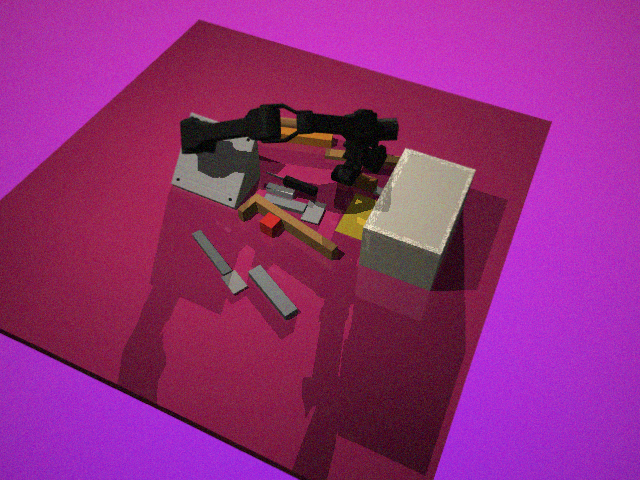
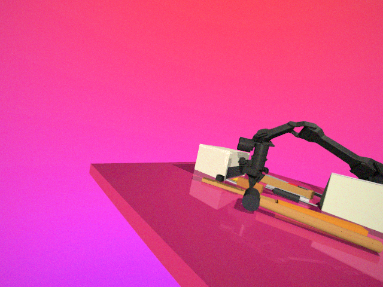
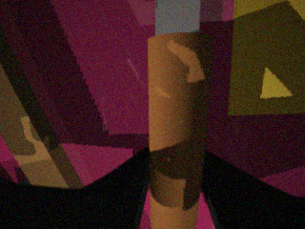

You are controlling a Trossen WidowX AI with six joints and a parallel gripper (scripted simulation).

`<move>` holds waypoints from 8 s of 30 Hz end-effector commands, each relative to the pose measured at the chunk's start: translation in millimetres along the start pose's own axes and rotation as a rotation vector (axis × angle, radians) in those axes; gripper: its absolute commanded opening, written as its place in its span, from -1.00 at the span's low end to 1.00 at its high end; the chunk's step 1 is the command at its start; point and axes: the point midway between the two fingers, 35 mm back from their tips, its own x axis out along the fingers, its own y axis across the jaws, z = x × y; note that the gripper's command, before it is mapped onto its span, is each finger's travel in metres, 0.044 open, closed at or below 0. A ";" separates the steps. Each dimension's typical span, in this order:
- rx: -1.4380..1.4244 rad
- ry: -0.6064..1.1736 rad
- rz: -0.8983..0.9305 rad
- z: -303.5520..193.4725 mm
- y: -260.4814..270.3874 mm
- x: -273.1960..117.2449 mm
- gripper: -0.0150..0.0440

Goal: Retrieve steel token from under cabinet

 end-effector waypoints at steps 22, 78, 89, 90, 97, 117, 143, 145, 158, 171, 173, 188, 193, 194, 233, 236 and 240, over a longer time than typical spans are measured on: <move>0.010 0.002 -0.003 -0.6 -16.3 1.2 -0.49; 0.008 0.003 -0.002 -55.6 -12.2 1.8 -0.49; 0.008 0.004 -0.002 -67.9 -11.4 1.9 -0.49; 0.008 0.004 -0.002 -69.0 -11.4 1.9 -0.49; 0.007 0.004 -0.002 -77.1 -10.8 1.9 -0.49; 0.007 0.005 -0.002 -101.5 -9.3 1.9 -0.49; 0.005 0.006 -0.001 -136.8 -6.7 1.8 -0.49; 0.005 0.006 -0.001 -139.6 -6.4 1.8 -0.49; 0.005 0.007 0.000 -159.6 -4.6 1.6 -0.49; 0.014 0.002 0.002 -162.4 0.4 0.0 -0.49; 0.022 0.002 0.002 -162.6 2.6 -0.3 -0.49; 0.065 0.005 0.002 -164.7 19.7 -2.5 -0.49; 0.077 0.006 0.002 -165.5 25.3 -3.1 -0.49; 0.079 0.006 0.002 -165.7 26.4 -3.2 -0.49; 0.088 0.007 0.001 -169.8 27.2 2.5 0.42; 0.097 0.003 0.007 -166.6 28.4 -0.5 0.16; 0.097 0.003 0.007 -166.6 28.4 -0.5 0.00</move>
